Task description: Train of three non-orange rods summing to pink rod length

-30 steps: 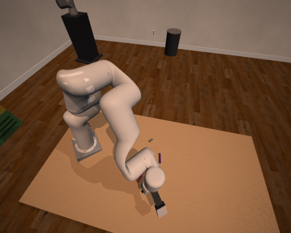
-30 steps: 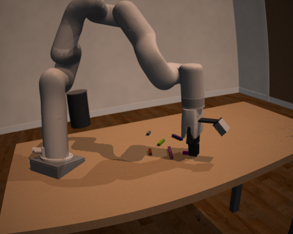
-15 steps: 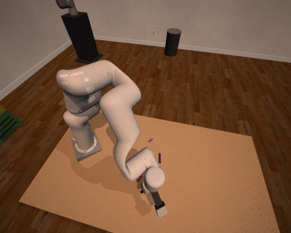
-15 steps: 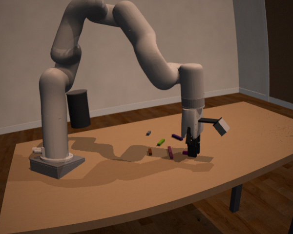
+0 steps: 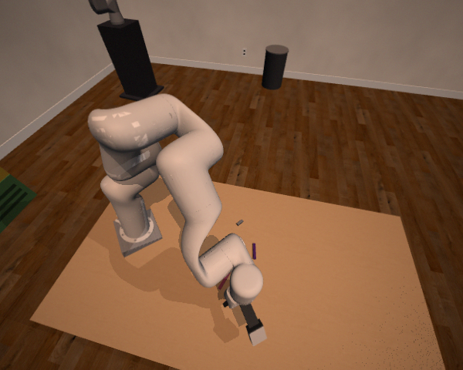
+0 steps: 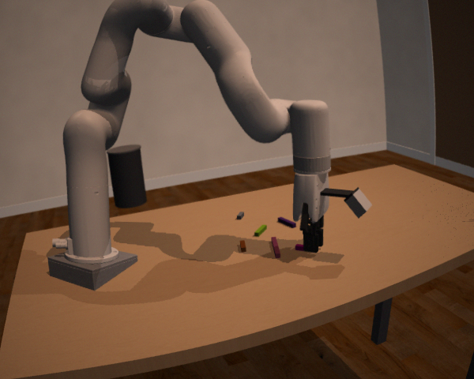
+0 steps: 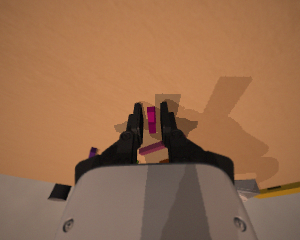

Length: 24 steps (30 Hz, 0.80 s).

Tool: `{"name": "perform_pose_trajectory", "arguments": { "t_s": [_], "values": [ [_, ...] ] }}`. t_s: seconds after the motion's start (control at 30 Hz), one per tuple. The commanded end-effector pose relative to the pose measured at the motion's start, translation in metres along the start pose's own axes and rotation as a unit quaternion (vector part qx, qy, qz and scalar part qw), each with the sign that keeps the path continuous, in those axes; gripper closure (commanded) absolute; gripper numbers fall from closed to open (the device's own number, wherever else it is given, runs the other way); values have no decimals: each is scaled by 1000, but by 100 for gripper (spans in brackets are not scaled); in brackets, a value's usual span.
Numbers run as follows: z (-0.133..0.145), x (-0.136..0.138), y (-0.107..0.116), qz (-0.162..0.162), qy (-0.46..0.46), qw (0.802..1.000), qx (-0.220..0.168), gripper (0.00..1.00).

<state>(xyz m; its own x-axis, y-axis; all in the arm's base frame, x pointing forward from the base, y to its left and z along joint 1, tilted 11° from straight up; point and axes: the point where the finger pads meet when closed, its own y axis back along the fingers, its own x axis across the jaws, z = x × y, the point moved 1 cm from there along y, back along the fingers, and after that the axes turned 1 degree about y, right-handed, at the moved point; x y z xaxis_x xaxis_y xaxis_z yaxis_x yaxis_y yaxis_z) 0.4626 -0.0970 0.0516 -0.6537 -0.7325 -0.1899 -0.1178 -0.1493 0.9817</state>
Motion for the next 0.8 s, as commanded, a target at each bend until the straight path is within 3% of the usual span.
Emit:
{"name": "perform_pose_trajectory", "arguments": {
  "t_s": [0.0,0.47,0.77],
  "values": [
    [-2,-1,11,-1,0,1000,2,76],
    [-1,-1,76,-1,0,1000,2,76],
    [-1,-1,86,-1,0,1000,2,76]
  ]
}}
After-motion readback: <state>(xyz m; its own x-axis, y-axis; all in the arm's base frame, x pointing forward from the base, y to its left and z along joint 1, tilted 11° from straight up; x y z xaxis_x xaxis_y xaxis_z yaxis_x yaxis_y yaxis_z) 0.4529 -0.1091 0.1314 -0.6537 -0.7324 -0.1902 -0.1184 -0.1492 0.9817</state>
